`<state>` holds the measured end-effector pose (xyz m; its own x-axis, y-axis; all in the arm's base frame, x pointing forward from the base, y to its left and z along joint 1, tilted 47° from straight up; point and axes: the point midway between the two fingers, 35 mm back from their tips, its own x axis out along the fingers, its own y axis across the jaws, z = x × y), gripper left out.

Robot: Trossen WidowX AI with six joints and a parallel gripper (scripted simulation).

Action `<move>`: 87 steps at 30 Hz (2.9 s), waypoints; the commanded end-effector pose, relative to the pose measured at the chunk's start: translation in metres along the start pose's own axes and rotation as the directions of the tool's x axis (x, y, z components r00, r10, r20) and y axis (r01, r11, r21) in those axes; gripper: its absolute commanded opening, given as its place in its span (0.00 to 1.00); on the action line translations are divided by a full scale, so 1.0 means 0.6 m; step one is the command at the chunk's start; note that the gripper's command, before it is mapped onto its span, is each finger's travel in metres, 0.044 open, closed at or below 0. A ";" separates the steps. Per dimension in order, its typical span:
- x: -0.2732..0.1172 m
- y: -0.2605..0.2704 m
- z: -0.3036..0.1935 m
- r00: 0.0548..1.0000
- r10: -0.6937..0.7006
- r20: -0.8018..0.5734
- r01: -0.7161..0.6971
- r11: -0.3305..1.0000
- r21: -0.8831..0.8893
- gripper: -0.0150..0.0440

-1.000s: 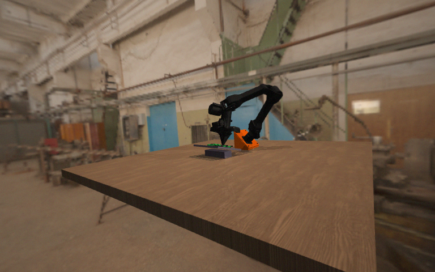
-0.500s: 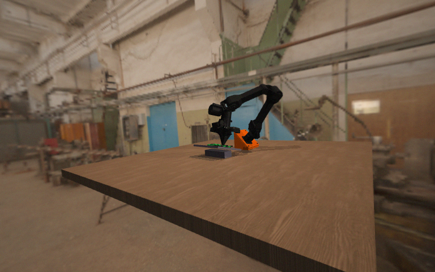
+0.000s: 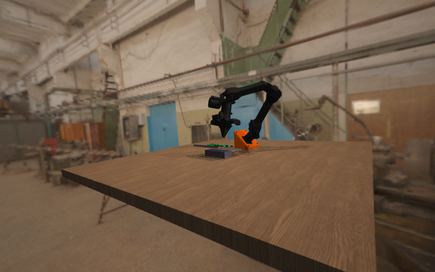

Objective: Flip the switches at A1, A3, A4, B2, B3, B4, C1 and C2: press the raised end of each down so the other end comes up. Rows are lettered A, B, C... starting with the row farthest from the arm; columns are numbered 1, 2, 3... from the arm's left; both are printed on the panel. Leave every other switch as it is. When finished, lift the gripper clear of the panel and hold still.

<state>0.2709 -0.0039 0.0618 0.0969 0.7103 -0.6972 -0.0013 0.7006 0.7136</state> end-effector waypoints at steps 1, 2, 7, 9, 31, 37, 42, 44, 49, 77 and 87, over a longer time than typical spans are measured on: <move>-0.034 0.000 -0.002 1.000 0.000 -0.011 0.000 1.000 -0.001 0.25; -0.034 0.000 -0.002 1.000 0.000 -0.011 0.000 1.000 -0.001 0.25; -0.034 -0.029 -0.002 1.000 -0.002 -0.010 0.002 1.000 -0.001 0.25; -0.034 -0.043 -0.002 1.000 -0.002 -0.010 0.002 1.000 -0.001 0.25; 0.043 -0.042 -0.004 1.000 0.000 0.017 0.000 1.000 -0.002 0.25; 0.057 -0.042 -0.004 1.000 0.000 0.017 0.000 1.000 -0.002 0.25; 0.064 -0.042 -0.004 1.000 0.000 0.017 0.000 1.000 -0.002 0.25; 0.064 -0.042 -0.004 1.000 0.000 0.017 0.000 1.000 -0.002 0.25; 0.064 -0.042 -0.004 1.000 0.000 0.017 0.000 1.000 -0.002 0.25; 0.067 -0.042 -0.004 1.000 0.001 0.017 0.000 1.000 -0.002 0.25; 0.070 -0.042 -0.004 1.000 0.001 0.017 -0.001 1.000 -0.002 0.25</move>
<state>0.2717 0.0075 0.0149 0.1112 0.7062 -0.6993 -0.0044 0.7040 0.7102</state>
